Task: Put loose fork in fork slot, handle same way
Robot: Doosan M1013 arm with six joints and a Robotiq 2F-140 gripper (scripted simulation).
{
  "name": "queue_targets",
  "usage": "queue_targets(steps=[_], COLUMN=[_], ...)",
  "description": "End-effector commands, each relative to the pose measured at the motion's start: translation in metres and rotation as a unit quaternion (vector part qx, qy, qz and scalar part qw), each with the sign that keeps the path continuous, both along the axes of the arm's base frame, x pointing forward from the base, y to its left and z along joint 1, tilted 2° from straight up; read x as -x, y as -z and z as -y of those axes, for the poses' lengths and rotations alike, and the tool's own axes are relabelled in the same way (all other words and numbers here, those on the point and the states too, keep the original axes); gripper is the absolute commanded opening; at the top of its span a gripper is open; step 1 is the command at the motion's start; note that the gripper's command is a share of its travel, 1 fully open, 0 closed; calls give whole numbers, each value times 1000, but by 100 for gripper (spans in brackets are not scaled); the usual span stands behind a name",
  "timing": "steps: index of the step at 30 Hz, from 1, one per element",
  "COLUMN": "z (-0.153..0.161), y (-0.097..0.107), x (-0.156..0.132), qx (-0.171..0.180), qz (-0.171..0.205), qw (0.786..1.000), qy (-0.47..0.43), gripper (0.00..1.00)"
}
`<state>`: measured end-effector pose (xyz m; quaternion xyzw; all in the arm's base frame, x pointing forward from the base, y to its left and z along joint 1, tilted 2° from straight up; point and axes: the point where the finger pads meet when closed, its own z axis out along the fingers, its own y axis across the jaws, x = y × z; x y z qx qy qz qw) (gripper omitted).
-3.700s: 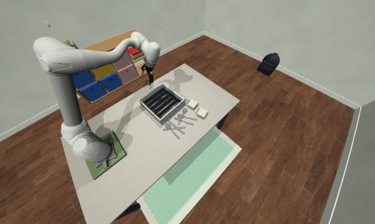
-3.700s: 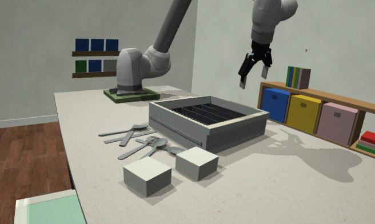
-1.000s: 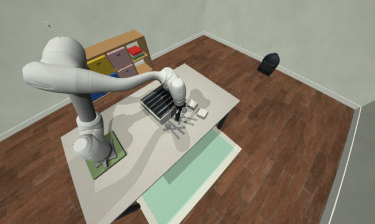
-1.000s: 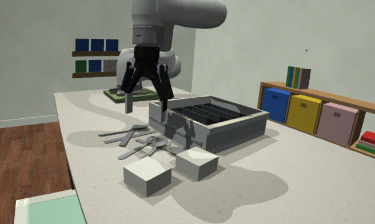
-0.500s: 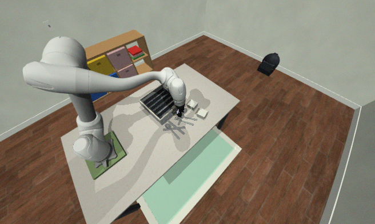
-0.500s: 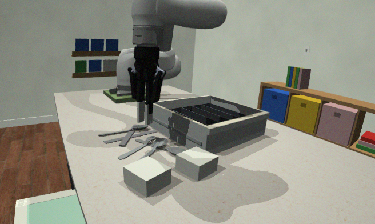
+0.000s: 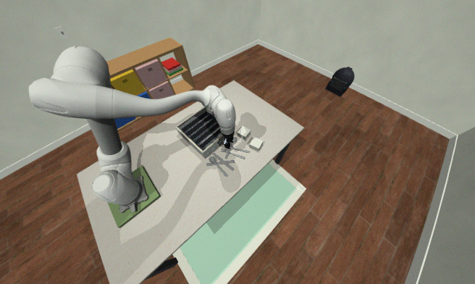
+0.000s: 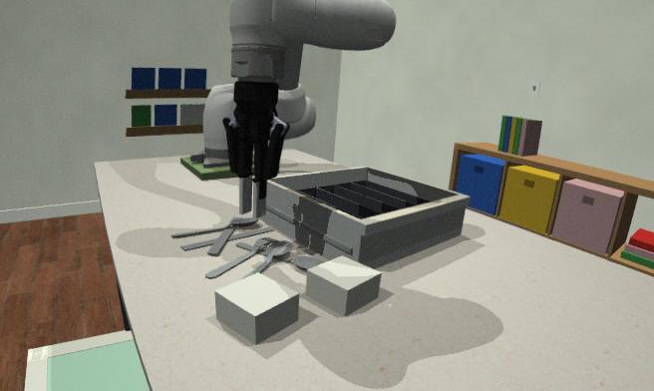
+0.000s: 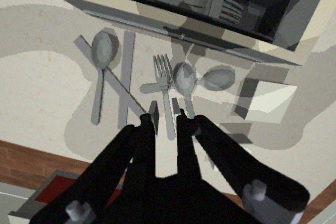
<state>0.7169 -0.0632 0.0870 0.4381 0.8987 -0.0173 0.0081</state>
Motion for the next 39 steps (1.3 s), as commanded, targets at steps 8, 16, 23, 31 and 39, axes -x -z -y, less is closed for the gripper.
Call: queue_targets(steps=[8,16,23,31,39], z=[0,0,0,1,1], y=[0,4,12,21,35], x=[0,0,0,0,0], qx=[0,0,0,0,0], qz=[0,0,0,0,0], qw=[1000,1000,1000,1000,1000], qy=[0,0,0,0,0], gripper=[16,16,16,16,16])
